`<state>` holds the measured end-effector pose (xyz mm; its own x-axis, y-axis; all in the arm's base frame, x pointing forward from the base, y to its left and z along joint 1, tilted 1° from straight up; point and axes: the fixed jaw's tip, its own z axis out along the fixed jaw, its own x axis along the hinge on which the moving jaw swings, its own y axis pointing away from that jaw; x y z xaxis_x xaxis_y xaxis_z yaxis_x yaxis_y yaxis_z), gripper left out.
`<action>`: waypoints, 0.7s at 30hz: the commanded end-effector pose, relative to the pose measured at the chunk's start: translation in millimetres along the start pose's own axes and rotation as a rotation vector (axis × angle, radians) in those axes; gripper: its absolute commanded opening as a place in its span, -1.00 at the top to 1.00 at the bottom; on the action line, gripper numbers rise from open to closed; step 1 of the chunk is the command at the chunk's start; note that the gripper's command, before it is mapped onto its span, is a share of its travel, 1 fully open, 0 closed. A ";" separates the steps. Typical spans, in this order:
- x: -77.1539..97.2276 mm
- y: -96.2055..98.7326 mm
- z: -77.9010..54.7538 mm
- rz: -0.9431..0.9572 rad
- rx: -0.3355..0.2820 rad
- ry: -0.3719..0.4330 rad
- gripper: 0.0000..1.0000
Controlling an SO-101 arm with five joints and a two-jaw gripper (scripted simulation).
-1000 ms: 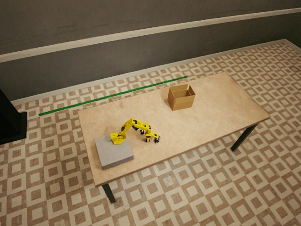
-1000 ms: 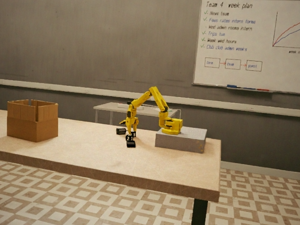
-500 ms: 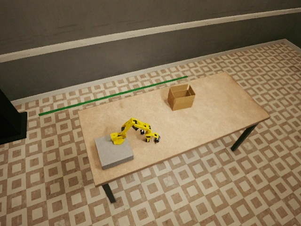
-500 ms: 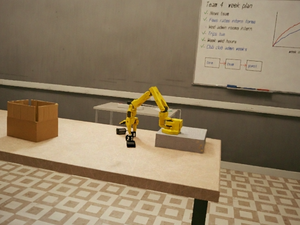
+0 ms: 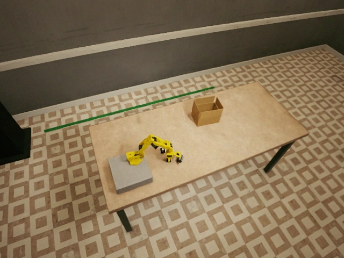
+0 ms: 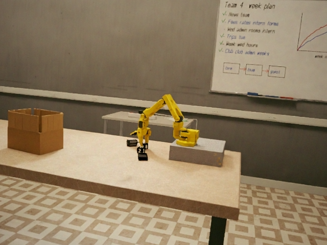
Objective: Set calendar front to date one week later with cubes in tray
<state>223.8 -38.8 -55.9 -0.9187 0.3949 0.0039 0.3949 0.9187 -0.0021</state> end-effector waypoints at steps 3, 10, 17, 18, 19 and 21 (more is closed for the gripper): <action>3.7 -1.8 2.9 -0.004 0.001 0.013 1.00; 3.1 -1.7 -1.3 -0.004 0.001 0.013 1.00; 1.7 -1.5 -18.9 -0.004 0.001 0.013 1.00; 1.6 -1.5 -22.0 -0.004 0.001 0.013 1.00; 1.6 -1.5 -22.0 -0.004 0.001 0.013 1.00; 1.5 -1.5 -25.1 -0.004 0.001 0.013 1.00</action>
<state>220.9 -38.2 -40.0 -0.9185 0.3947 0.0250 0.3946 0.9188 -0.0062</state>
